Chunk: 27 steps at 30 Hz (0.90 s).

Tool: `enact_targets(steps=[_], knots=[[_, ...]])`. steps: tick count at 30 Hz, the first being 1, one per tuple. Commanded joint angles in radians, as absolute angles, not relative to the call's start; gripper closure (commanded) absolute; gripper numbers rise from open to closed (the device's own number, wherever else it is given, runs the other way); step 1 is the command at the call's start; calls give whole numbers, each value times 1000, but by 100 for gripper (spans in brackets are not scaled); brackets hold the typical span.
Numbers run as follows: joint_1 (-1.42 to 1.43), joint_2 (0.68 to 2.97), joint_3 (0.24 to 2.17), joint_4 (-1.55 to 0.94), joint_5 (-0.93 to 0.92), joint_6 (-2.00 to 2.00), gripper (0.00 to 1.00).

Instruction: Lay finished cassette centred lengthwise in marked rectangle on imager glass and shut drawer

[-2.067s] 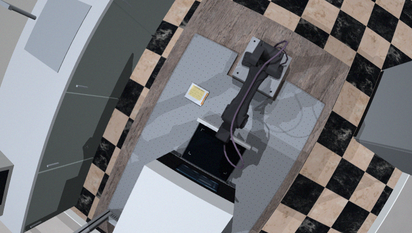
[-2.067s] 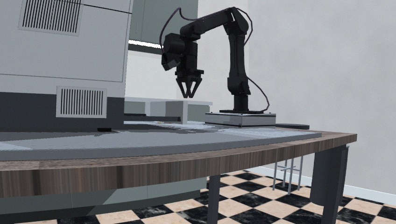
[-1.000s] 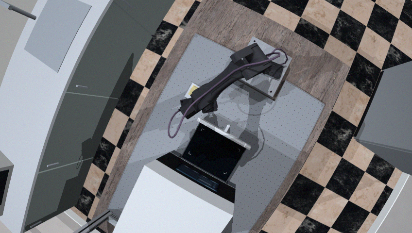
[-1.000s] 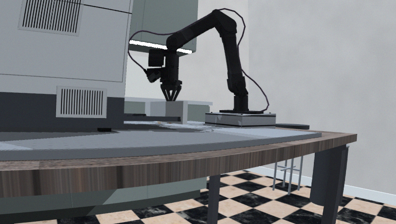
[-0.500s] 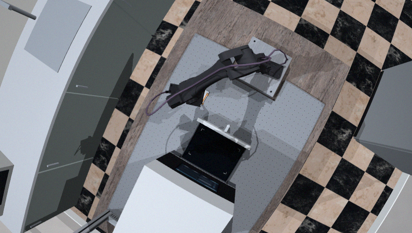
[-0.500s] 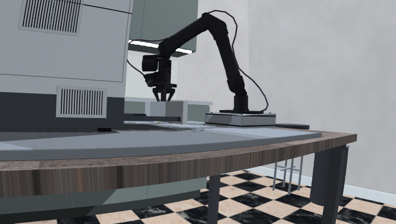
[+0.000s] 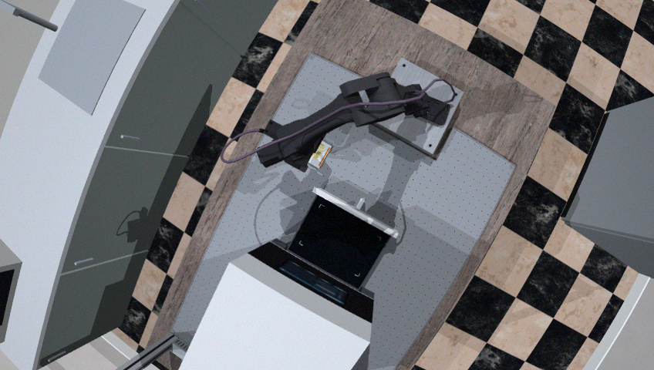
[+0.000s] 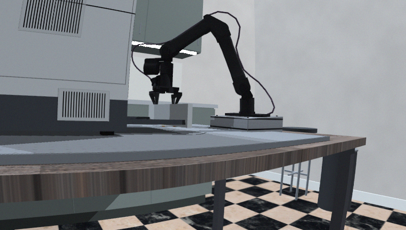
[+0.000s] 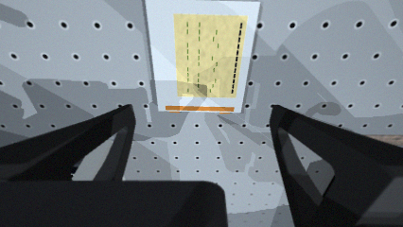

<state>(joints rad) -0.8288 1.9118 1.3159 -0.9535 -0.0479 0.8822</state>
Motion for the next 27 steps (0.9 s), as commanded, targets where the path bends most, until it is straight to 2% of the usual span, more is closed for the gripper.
enact_targets(steps=[1,27], knots=[[-833,1898,1331,-955,-45,904,0],[-835,1953,1283,-872,-40,909,0]])
